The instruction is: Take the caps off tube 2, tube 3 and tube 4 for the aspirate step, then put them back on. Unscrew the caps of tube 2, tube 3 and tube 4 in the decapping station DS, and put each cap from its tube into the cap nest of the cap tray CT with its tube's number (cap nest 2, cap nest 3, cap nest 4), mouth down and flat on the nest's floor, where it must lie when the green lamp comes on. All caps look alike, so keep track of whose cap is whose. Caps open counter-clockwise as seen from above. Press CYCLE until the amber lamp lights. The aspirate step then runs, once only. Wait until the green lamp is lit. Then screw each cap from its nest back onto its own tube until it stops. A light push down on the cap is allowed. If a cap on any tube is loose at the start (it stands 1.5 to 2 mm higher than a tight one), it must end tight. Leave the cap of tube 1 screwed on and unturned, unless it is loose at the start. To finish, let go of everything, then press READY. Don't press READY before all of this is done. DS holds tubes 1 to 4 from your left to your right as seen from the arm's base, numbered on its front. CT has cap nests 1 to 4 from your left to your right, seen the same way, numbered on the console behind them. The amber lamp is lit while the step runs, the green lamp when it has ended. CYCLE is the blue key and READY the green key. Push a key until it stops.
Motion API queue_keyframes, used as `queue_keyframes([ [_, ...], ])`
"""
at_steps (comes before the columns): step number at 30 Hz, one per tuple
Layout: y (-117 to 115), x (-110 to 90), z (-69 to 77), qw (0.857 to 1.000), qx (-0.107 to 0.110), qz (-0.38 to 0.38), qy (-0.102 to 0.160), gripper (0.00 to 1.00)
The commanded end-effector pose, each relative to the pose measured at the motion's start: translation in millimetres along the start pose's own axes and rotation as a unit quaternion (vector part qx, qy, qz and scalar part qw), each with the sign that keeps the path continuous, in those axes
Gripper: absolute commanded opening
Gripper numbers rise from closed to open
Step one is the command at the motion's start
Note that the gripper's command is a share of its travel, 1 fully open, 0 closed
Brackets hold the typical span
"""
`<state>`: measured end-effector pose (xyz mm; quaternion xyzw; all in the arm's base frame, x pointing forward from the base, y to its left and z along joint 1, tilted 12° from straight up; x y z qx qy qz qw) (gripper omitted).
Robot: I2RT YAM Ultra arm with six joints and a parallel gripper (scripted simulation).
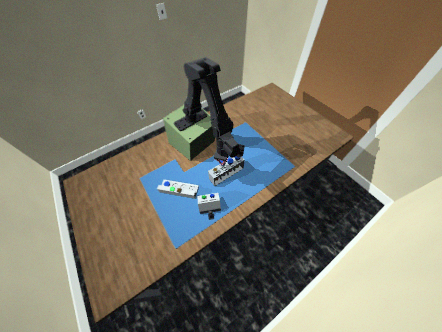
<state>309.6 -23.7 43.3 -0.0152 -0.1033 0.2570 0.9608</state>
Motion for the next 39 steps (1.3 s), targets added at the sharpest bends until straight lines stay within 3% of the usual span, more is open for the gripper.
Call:
queue_keyframes([
  [1,-1,2,3.2,1.0,-0.004,0.0,-0.006,0.0],
  [6,-1,2,-2.7,1.0,-0.004,0.0,-0.006,0.0],
  [12,-1,2,-20.8,1.0,-0.004,0.0,-0.006,0.0],
  [39,0,3,-21.6,1.0,-0.003,0.0,-0.006,0.0],
])
Point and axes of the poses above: the point where the finger pads meet when closed, its own z axis back along the fingers, its own y axis across the jaws, x = y × z, the point moved 5 cm from there along z, back along the fingers, and after that the axes turned 3 degrees about -z, right-handed, at the moved point
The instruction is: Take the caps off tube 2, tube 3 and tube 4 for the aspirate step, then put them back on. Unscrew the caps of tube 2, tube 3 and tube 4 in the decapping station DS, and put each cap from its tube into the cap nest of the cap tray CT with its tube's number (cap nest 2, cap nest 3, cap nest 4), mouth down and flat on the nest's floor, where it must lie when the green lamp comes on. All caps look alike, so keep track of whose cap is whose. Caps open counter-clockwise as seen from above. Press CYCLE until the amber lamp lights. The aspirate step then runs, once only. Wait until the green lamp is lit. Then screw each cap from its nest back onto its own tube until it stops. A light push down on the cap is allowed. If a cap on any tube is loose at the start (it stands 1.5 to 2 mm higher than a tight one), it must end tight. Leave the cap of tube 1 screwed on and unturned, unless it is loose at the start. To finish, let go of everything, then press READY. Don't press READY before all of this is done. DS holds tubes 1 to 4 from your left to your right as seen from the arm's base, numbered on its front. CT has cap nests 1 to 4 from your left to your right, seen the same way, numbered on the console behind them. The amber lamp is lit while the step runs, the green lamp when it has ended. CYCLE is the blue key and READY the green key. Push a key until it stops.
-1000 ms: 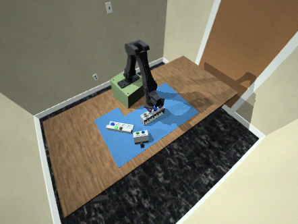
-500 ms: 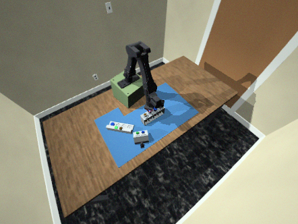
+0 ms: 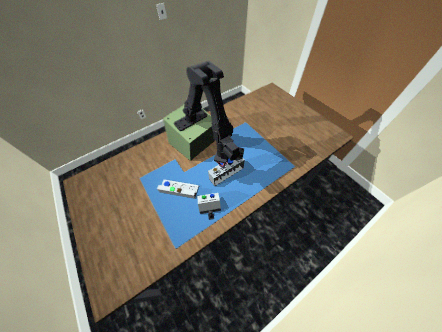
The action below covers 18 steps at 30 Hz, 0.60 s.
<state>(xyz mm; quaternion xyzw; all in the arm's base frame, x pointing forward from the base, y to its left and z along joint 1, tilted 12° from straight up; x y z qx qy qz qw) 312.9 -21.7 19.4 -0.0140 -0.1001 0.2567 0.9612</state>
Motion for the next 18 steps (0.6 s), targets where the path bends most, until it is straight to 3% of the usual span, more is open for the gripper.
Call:
queue_keyframes([
  [1,-2.4,3.9,2.5,1.0,-0.005,0.0,-0.008,0.0],
  [18,-2.9,6.7,2.5,1.0,-0.005,0.0,-0.008,0.0],
])
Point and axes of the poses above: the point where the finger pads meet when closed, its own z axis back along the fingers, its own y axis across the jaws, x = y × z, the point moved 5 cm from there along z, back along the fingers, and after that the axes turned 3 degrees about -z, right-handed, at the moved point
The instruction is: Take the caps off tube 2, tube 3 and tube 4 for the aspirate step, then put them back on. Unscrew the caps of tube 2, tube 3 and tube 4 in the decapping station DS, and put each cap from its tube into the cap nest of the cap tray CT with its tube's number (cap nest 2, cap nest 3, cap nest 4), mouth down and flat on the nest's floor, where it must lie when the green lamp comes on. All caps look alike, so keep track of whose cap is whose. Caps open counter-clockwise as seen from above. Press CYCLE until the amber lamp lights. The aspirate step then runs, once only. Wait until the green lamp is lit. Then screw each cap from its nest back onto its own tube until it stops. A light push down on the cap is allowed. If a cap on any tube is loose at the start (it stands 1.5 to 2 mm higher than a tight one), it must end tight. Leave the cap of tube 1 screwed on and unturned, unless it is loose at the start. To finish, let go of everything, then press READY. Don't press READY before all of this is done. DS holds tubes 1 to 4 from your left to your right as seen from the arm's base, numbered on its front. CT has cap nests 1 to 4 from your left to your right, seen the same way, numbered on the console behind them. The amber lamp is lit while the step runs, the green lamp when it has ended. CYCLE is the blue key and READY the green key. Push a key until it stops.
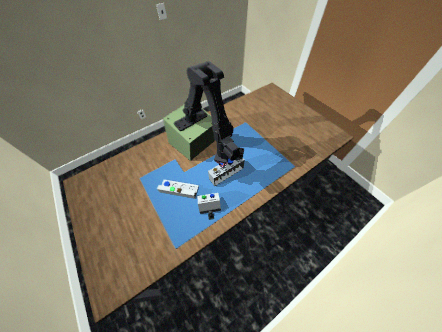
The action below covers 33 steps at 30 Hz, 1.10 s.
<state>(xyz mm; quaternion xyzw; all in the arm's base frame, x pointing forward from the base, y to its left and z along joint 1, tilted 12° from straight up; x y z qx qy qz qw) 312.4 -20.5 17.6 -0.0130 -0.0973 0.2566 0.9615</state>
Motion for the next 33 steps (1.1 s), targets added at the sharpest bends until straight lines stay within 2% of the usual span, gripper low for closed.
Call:
queue_keyframes([
  [1,-4.4,7.0,4.3,1.0,-0.007,0.0,-0.011,0.0],
  [33,-3.6,6.5,-3.5,1.0,-0.007,0.0,-0.011,0.0],
])
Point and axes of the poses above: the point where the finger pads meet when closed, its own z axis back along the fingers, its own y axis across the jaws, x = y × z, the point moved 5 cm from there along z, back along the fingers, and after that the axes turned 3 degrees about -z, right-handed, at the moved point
